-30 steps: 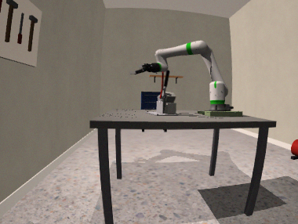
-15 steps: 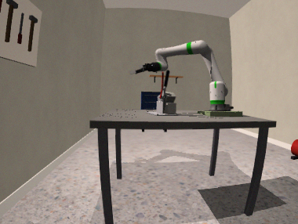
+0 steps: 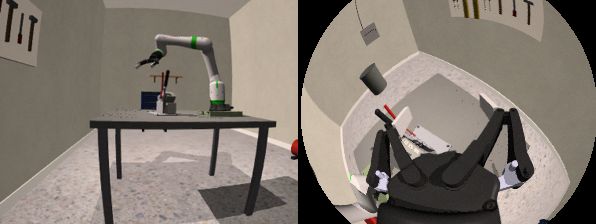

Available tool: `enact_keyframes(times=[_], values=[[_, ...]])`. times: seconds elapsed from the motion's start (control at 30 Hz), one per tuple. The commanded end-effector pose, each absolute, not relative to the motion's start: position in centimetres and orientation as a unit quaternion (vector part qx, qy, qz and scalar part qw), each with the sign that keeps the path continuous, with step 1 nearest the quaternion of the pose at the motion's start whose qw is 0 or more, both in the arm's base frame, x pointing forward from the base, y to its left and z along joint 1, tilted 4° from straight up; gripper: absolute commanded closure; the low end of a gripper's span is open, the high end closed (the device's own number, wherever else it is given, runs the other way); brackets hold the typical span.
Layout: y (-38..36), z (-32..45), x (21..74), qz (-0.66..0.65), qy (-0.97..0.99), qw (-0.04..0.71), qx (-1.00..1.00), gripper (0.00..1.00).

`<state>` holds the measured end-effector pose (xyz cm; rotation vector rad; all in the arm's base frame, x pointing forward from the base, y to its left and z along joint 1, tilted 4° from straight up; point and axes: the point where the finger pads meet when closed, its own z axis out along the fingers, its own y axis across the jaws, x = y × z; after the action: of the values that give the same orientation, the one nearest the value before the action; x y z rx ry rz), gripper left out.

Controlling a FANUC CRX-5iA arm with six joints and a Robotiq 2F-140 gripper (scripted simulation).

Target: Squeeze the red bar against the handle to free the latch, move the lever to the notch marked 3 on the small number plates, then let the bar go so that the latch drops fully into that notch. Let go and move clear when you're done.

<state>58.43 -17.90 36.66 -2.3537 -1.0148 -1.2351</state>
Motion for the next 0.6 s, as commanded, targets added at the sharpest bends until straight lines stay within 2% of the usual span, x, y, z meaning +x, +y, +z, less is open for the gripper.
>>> enact_keyframes(times=[0.0, 0.57], values=[[-12.9, 36.7, 56.1, -0.339, -0.451, 0.115, -0.818, 0.00], [-4.2, 37.0, 51.5, -0.168, -0.614, 0.046, -0.770, 0.00]])
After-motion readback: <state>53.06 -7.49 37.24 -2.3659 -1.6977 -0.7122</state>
